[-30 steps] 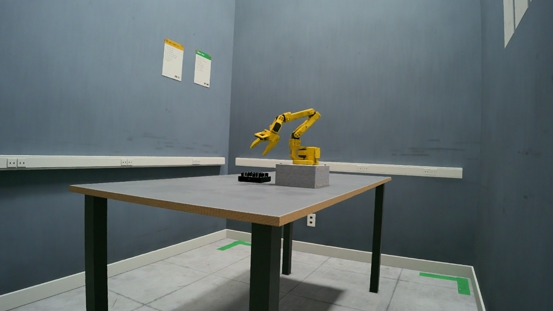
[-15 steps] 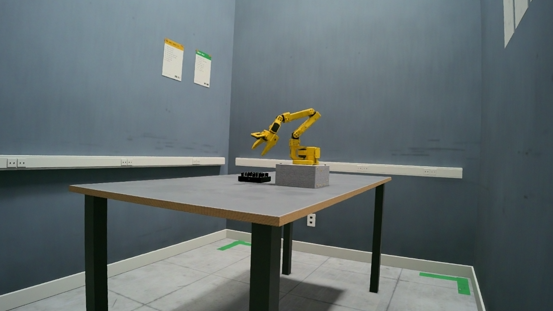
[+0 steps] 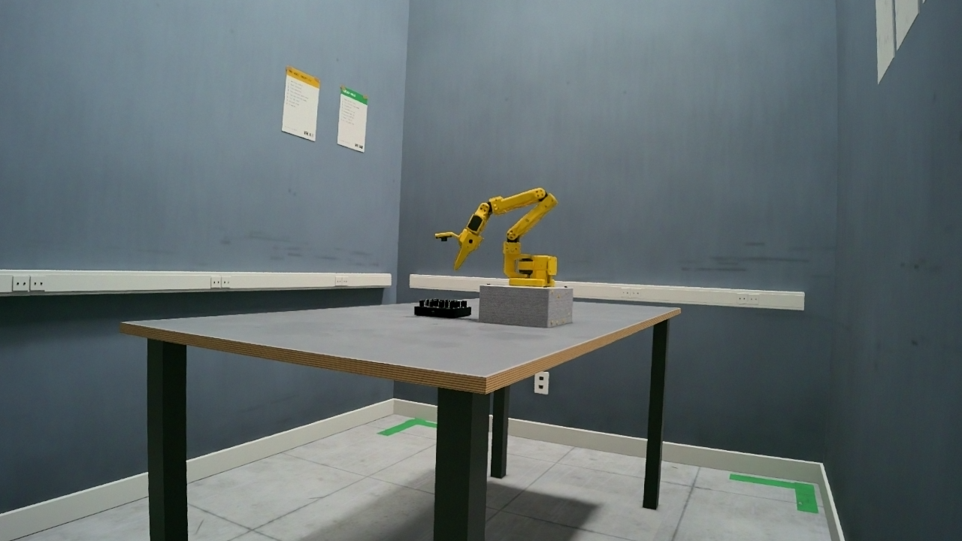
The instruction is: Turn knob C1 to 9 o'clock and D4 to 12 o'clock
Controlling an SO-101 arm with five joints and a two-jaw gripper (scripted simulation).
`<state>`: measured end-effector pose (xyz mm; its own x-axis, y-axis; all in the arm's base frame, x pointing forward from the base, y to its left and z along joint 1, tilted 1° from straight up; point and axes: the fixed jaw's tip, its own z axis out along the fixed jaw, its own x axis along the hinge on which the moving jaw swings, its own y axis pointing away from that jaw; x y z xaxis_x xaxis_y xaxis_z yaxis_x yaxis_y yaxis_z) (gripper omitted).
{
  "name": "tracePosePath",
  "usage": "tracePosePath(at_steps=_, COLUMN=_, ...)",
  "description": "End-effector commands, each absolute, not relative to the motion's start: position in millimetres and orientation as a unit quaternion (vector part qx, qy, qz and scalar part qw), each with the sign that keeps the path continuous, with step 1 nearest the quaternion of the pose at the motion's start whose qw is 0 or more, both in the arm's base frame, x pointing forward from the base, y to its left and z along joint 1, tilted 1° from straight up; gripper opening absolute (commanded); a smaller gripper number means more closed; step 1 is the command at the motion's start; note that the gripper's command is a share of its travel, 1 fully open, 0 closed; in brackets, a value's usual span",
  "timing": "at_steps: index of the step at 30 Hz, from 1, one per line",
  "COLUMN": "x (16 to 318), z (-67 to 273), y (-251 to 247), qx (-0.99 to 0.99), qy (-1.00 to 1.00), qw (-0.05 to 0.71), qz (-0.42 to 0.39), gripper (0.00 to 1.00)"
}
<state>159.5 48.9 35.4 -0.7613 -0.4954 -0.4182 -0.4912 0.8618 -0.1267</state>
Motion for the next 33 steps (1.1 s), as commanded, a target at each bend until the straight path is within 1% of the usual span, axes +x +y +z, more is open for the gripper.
tracePosePath(at_steps=1, x=160.2, z=33.7, y=36.3, qx=-0.189, qy=0.958, qw=0.218, qz=-0.004, gripper=0.4)
tracePosePath(at_steps=12, x=164.7, z=34.2, y=15.0, qx=-0.048, qy=0.975, qw=0.218, qz=-0.001, gripper=0.4)
tracePosePath(at_steps=33, x=164.9, z=34.2, y=13.7, qx=-0.04, qy=0.975, qw=0.218, qz=-0.001, gripper=0.4)
